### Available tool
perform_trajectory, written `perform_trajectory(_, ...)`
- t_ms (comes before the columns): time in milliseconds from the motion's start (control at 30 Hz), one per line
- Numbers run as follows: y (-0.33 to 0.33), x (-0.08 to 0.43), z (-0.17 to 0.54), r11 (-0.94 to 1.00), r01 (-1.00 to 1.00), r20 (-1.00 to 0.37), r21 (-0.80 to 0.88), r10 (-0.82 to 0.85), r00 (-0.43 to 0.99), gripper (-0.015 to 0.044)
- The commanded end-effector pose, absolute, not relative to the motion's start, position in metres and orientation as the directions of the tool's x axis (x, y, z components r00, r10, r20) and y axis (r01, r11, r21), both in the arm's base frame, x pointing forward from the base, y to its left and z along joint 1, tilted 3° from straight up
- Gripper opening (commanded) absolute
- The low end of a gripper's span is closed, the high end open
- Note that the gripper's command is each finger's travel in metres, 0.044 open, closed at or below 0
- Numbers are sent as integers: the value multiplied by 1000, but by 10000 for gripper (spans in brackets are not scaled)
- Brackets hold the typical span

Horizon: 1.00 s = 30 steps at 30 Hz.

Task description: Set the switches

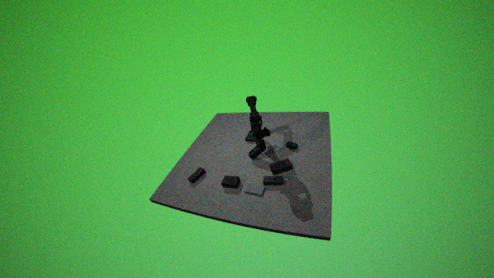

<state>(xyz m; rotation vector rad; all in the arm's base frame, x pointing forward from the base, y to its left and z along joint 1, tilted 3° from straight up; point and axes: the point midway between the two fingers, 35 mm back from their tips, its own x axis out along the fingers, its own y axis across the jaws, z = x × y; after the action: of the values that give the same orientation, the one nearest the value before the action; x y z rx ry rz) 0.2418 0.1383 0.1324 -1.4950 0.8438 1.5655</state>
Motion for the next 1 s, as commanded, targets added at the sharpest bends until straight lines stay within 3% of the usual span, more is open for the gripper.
perform_trajectory(0,134,245,137,-456,-887,-994,-68,103,24,336)
perform_trajectory(967,114,254,148,-456,-887,-989,-68,150,-1,336)
